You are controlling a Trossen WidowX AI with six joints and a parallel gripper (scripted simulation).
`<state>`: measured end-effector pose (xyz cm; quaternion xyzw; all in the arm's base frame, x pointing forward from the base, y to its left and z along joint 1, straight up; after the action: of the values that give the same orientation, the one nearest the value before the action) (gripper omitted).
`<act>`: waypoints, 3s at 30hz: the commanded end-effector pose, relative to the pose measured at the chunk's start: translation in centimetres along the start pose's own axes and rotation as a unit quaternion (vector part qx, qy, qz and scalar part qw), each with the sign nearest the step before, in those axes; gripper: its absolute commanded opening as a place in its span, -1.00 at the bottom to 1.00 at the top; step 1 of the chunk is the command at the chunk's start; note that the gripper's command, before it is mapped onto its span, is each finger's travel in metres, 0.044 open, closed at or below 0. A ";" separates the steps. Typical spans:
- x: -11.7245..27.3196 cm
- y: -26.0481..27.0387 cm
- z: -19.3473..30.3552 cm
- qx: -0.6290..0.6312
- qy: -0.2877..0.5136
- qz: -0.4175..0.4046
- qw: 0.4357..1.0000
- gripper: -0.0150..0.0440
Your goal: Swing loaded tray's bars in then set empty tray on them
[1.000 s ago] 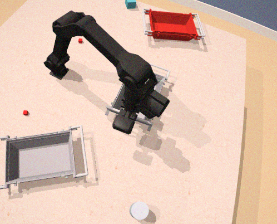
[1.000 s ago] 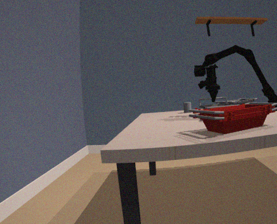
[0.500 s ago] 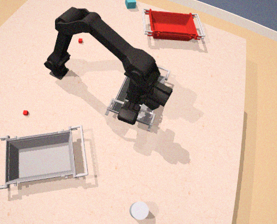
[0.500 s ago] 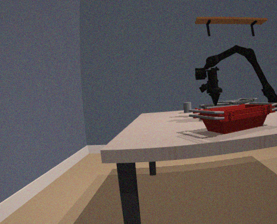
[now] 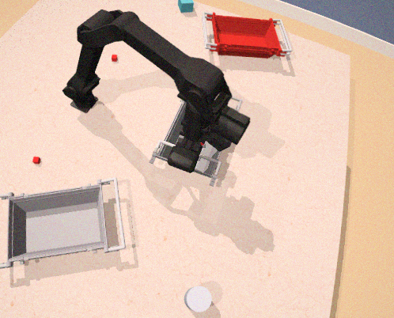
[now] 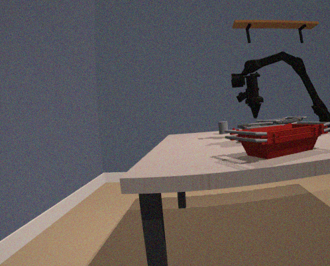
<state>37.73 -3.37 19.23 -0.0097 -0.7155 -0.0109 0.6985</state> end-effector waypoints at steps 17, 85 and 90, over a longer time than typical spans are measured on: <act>-0.1 0.0 0.0 0.000 0.001 0.000 1.000 -0.21; -2.2 21.1 3.2 0.001 -0.001 -0.006 1.000 -0.21; -1.7 19.6 2.9 0.001 -0.001 -0.006 1.000 -0.21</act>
<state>34.98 17.81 17.27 0.0052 -0.7142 -0.0154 0.6998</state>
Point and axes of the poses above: the point midway between the two fingers, 35 mm back from their tips, its own x axis back along the fingers, its own y axis across the jaws, z = x × y, the point moved 6 cm from there along x, back along the fingers, and after that the axes turned 8 degrees about -x, right-handed, at the moved point
